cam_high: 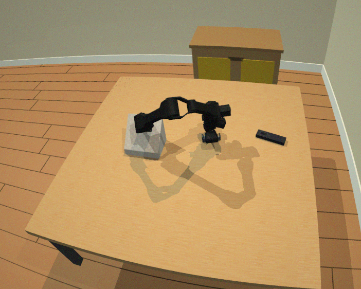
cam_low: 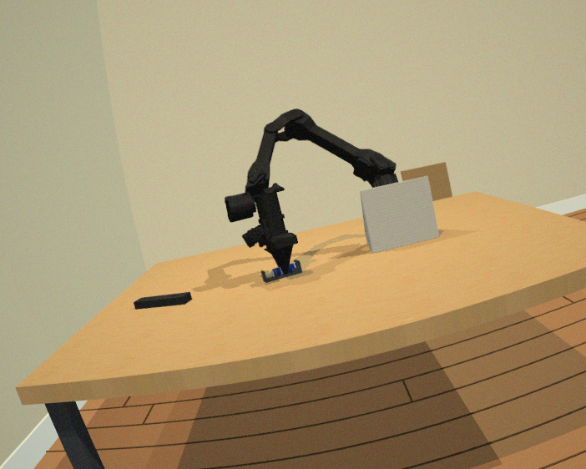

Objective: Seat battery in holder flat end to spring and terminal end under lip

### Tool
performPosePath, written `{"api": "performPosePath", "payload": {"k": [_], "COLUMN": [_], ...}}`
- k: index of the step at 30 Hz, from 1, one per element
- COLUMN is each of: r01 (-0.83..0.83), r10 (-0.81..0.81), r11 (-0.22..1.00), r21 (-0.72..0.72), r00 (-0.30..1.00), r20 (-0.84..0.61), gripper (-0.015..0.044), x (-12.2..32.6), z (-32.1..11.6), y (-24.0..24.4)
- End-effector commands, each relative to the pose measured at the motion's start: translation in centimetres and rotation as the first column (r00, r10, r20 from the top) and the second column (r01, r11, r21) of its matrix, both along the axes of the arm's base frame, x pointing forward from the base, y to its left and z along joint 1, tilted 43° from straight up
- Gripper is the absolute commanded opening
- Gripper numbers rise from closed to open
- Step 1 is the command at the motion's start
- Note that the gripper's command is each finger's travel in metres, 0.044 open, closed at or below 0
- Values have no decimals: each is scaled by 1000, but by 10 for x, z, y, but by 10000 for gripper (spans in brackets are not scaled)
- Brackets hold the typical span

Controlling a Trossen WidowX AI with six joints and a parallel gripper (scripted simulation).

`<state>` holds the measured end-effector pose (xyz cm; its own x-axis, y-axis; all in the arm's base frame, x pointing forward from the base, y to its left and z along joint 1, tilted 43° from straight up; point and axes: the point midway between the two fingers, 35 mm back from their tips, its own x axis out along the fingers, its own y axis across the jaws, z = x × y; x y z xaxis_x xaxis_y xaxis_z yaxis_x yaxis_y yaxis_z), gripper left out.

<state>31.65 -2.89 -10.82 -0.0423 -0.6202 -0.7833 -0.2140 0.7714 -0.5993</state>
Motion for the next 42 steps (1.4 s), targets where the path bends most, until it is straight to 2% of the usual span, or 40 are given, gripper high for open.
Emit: {"api": "performPosePath", "payload": {"k": [1,4,18,21,26,29,42], "r01": [-5,-5,1,-4,1,1,1], "r10": [5,5,-1,4,-1,-1,-1], "r11": [1000,1000,1000,1000,1000,1000,1000], "r21": [0,0,1,-1,5,5,5], "r00": [1000,1000,1000,1000,1000,1000,1000], "r20": [-6,-6,-2,-6,-2,-2,-2], "gripper": [89,165,165,244,375,440,440], "x": [-1,-1,0,1,2,1,1], "z": [0,0,11,20,60,65,64], "y": [0,0,10,19,55,60,61]}}
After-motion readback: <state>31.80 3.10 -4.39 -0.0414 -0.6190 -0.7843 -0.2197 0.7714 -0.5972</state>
